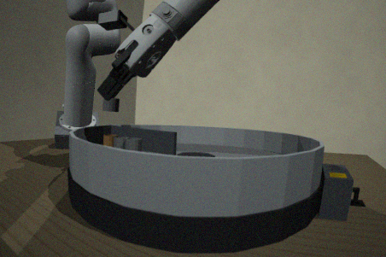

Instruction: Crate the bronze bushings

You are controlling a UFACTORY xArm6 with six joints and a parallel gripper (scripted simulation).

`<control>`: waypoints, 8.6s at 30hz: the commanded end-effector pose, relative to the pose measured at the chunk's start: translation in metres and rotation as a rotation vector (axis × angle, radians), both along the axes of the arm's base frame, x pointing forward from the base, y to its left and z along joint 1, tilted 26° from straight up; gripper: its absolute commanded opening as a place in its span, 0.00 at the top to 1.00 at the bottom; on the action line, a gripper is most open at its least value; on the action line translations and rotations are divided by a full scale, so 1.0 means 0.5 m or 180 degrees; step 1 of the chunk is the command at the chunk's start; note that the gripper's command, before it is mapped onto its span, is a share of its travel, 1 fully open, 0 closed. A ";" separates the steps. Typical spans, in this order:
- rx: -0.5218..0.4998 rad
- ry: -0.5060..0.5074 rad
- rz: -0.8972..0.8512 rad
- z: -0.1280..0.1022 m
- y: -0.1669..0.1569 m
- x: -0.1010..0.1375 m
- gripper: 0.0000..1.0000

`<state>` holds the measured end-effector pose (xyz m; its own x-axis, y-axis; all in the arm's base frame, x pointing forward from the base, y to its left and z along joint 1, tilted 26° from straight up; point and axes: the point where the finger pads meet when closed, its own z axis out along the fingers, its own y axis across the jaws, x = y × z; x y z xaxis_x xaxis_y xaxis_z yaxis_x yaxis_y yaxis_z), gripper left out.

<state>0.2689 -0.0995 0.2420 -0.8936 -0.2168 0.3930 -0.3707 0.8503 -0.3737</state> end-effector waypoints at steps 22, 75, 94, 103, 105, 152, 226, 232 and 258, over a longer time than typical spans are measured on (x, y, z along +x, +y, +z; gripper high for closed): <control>0.0000 -0.0010 0.0001 0.098 0.122 0.298 1.00; 0.0000 -0.0010 0.0001 0.036 0.108 0.331 1.00; 0.0000 -0.0010 0.0001 -0.005 0.097 0.348 1.00; 0.0000 -0.0010 0.0001 -0.006 0.097 0.349 1.00; 0.0000 -0.0010 0.0001 -0.006 0.097 0.349 1.00; 0.0000 -0.0010 0.0001 -0.016 0.095 0.354 1.00; 0.0000 -0.0010 0.0001 0.063 0.115 0.320 0.88; 0.0000 -0.0010 0.0001 0.063 0.115 0.320 0.88; 0.0002 -0.0008 0.0000 0.031 0.096 0.238 0.90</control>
